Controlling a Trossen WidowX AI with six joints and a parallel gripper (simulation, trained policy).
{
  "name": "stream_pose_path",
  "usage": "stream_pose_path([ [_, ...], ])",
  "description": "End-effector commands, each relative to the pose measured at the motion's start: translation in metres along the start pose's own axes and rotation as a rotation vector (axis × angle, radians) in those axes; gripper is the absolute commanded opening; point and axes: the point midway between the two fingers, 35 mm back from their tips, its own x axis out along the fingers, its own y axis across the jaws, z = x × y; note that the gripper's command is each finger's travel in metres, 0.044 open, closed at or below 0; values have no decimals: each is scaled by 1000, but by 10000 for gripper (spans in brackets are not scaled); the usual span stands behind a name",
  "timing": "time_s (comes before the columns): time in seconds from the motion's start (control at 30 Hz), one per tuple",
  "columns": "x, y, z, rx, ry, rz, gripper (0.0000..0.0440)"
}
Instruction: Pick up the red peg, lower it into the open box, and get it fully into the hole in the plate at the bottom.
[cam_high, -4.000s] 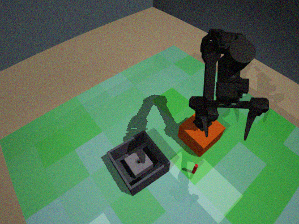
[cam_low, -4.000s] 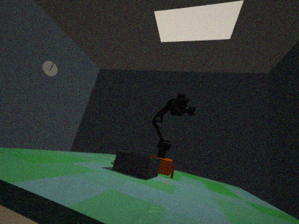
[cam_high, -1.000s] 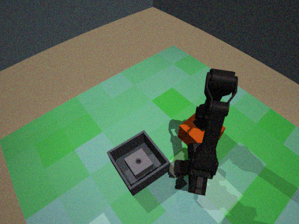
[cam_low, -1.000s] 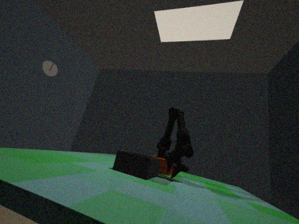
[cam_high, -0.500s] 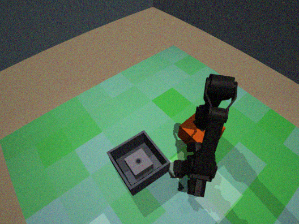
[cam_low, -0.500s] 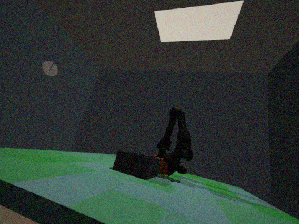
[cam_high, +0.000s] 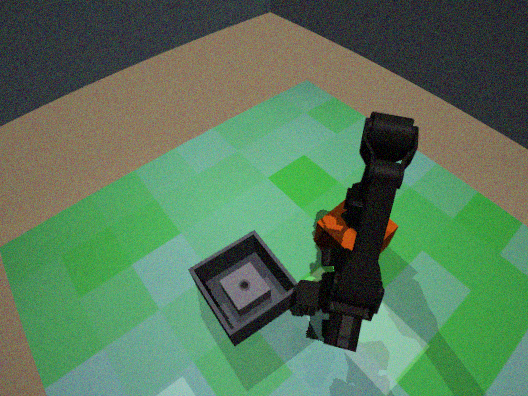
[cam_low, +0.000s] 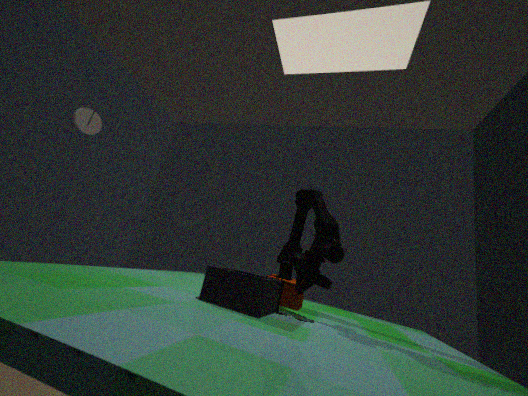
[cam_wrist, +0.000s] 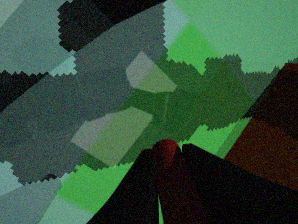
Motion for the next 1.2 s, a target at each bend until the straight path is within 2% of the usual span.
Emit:
stream_pose_path([
  [0.0,-19,0,14,19,-29,21,0],
  [0.27,-49,-3,45,98,-73,43,0],
  [0.53,-58,-10,82,199,-101,52,0],
  [0.8,-54,-20,120,273,-110,54,0],
  [1.17,-30,-28,170,295,-104,74,0],
])
